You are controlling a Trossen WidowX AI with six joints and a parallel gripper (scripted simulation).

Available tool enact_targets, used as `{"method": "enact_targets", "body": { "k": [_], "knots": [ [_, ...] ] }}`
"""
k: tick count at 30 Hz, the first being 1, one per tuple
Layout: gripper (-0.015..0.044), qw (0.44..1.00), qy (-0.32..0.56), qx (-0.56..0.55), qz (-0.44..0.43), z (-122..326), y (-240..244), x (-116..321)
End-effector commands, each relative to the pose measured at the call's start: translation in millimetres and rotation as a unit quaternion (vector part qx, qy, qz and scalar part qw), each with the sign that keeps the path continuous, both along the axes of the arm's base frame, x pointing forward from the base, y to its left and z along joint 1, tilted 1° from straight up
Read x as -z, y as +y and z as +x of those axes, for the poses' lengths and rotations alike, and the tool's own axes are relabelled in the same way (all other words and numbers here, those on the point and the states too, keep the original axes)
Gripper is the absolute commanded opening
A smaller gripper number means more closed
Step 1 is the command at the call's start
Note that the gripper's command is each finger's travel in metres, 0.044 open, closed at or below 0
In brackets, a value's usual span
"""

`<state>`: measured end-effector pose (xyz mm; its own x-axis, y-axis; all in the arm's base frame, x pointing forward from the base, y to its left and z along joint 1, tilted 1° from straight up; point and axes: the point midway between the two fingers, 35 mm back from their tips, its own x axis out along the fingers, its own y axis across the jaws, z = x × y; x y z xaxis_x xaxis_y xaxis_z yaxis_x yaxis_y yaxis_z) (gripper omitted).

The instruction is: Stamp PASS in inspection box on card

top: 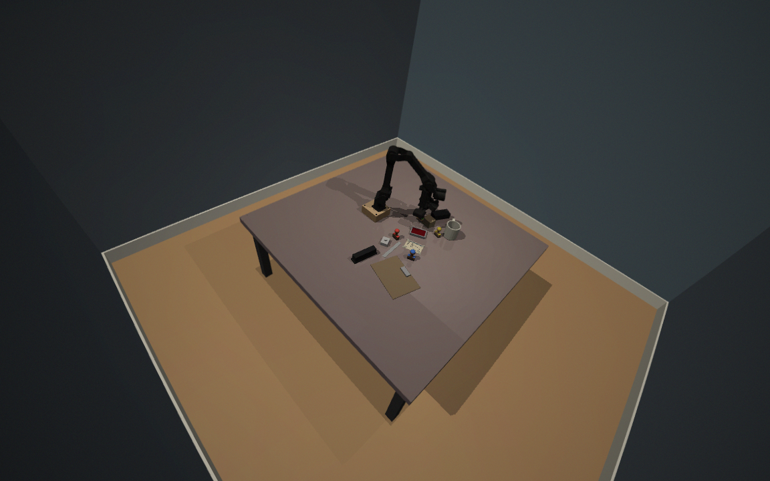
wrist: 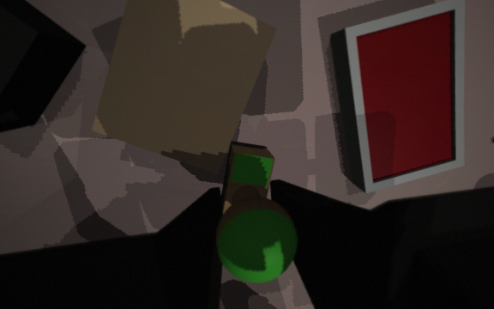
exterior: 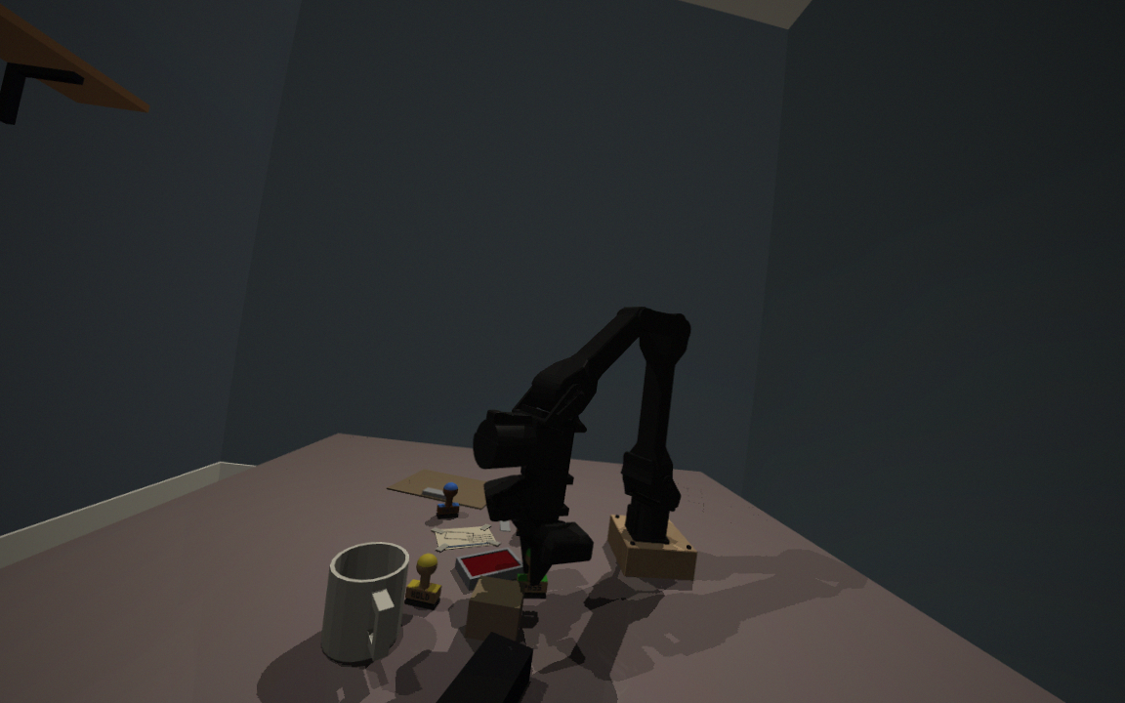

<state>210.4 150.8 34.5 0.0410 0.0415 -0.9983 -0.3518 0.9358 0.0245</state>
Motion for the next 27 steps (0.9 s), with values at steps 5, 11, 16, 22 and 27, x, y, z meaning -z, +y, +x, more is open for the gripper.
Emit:
{"method": "enact_targets", "body": {
  "k": [5, 11, 16, 22, 27],
  "knots": [
    [0.0, 1.0, 0.001, 0.002, -0.004, -1.9, -2.1, 15.2],
    [0.0, 1.0, 0.001, 0.002, -0.004, -2.3, -2.3, 19.1],
    [0.0131, 1.0, 0.002, 0.0, -0.001, -1.6, -0.9, 16.0],
    [0.0253, 1.0, 0.002, 0.0, -0.001, -1.6, -0.9, 16.0],
    [0.0253, 1.0, 0.001, 0.001, -0.002, 3.0, 1.4, -24.4]
  ]
}}
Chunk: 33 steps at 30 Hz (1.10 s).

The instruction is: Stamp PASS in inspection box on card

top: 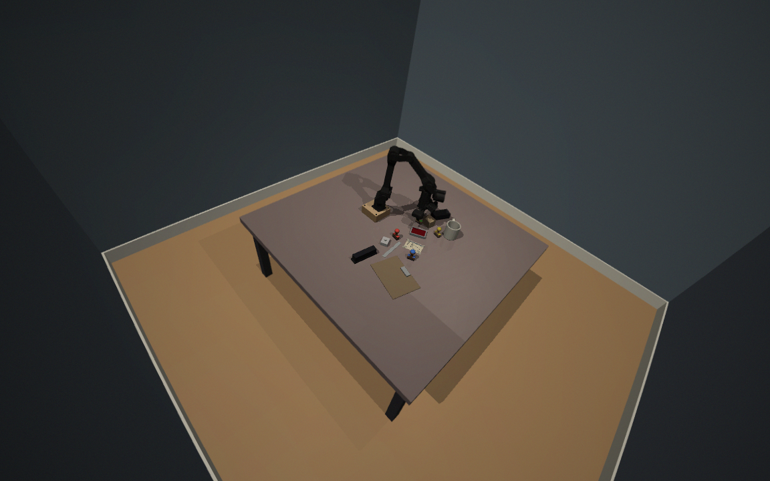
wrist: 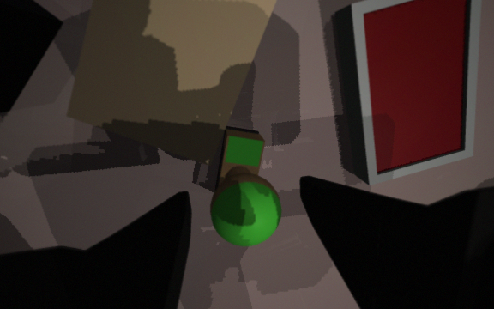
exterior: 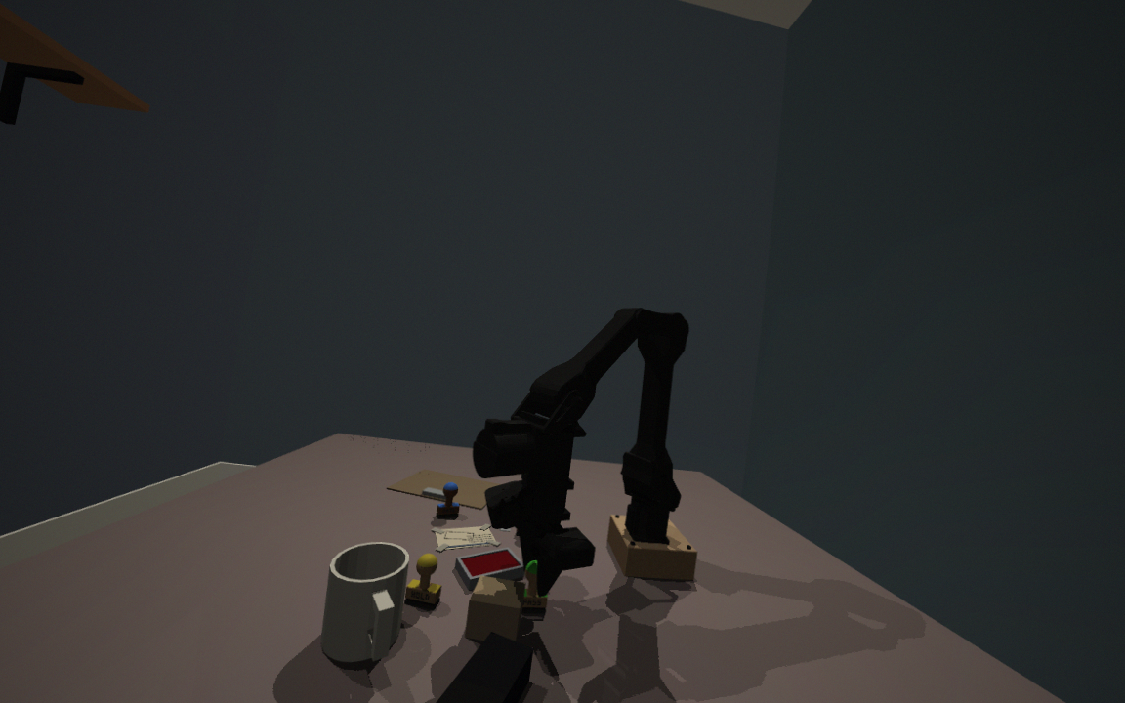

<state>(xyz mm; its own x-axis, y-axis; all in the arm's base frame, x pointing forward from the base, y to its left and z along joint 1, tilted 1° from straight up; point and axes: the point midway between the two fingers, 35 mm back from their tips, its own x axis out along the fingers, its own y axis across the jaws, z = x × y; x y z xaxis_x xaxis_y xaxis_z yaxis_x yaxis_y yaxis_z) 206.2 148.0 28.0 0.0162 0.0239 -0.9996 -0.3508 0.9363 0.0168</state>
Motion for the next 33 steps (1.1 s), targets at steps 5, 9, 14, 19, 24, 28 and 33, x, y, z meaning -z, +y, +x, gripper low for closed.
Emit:
{"method": "enact_targets", "body": {
  "k": [5, 9, 14, 19, 24, 28, 33],
  "knots": [
    [0.0253, 1.0, -0.011, 0.002, 0.005, 0.4, -2.2, -105.0],
    [0.0253, 1.0, -0.011, 0.002, 0.005, -0.3, -2.7, -107.8],
    [0.0253, 1.0, -0.011, 0.002, 0.005, -0.3, -2.7, -107.8],
    [0.0253, 1.0, -0.011, 0.002, 0.005, -0.3, -2.7, -107.8],
    [0.0253, 1.0, -0.011, 0.002, 0.005, -0.3, -2.7, -107.8],
    [0.0253, 1.0, -0.01, 0.002, 0.007, -0.3, -1.7, -107.4],
    [0.0253, 1.0, -0.01, 0.002, 0.007, -0.3, -1.7, -107.4]
  ]
}}
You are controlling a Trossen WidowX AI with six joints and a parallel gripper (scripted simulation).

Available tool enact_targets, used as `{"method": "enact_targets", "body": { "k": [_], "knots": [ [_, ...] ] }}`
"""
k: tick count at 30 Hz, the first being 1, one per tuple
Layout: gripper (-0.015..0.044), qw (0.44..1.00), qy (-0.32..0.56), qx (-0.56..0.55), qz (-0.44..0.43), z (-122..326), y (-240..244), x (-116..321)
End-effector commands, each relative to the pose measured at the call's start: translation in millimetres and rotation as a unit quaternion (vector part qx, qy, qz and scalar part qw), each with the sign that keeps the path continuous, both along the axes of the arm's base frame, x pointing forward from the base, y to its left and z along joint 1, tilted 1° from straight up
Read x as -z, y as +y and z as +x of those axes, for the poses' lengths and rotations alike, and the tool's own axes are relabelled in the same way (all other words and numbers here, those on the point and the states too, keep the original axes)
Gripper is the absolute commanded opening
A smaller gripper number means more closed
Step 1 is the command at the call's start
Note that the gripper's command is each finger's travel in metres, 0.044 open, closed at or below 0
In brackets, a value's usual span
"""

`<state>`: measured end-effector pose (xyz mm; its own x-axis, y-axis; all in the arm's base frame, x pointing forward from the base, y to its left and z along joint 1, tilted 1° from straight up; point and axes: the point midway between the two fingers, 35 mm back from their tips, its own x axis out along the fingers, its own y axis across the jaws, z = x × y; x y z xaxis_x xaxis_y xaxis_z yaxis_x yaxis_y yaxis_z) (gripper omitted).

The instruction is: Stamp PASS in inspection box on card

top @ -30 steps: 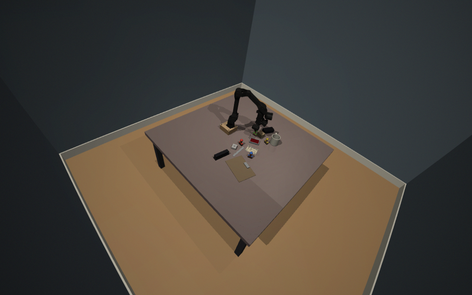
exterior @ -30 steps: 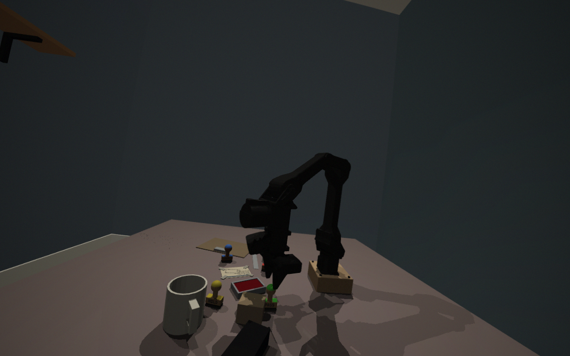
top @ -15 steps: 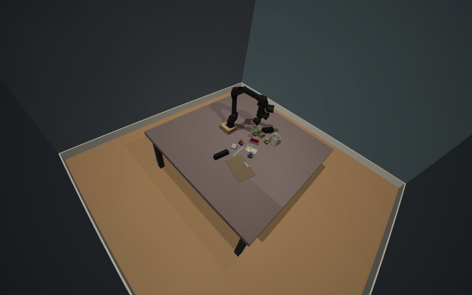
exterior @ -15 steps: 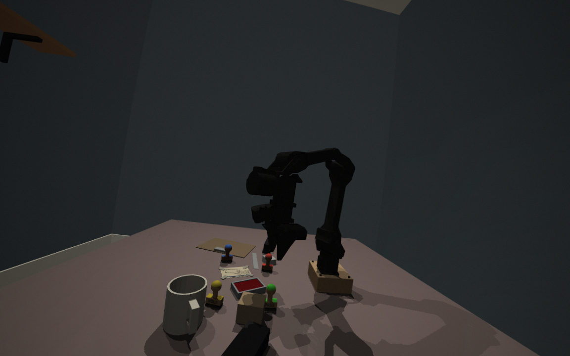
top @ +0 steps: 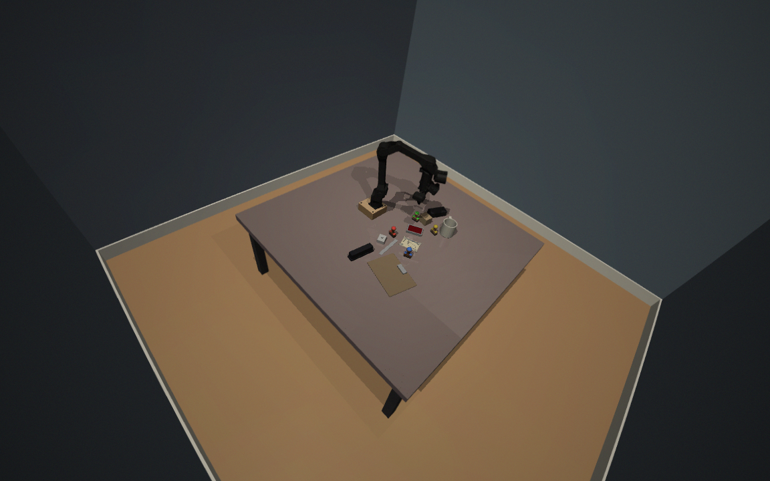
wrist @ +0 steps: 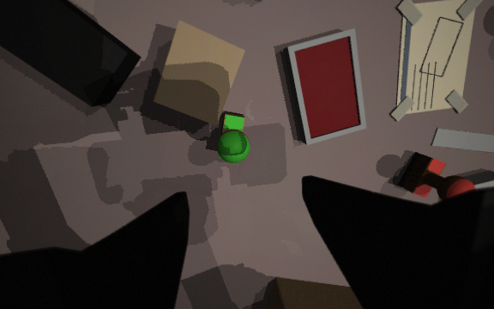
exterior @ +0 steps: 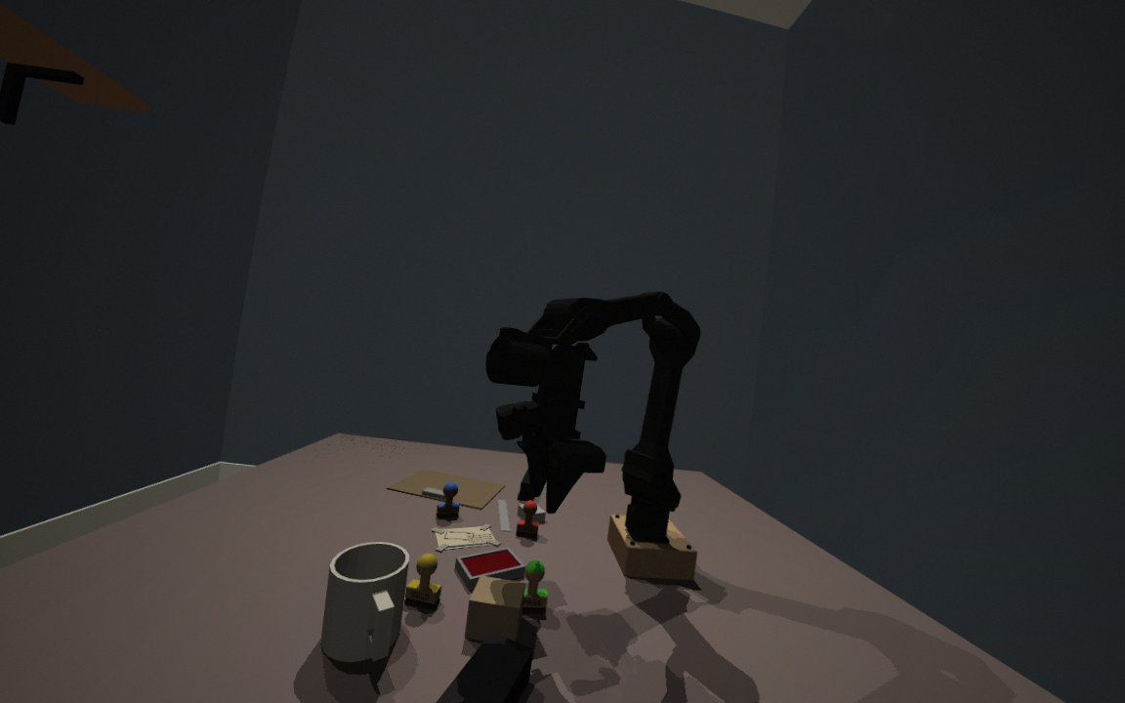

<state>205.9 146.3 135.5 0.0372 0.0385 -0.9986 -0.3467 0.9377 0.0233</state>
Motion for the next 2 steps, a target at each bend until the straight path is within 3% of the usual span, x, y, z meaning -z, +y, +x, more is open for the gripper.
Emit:
{"method": "enact_targets", "body": {
  "k": [1, 2],
  "knots": [
    [0.0253, 1.0, 0.0, 0.0, 0.0, 0.0, 0.0, 0.0],
    [0.0253, 1.0, 0.0, 0.0, 0.0, 0.0, 0.0, 0.0]
  ]
}}
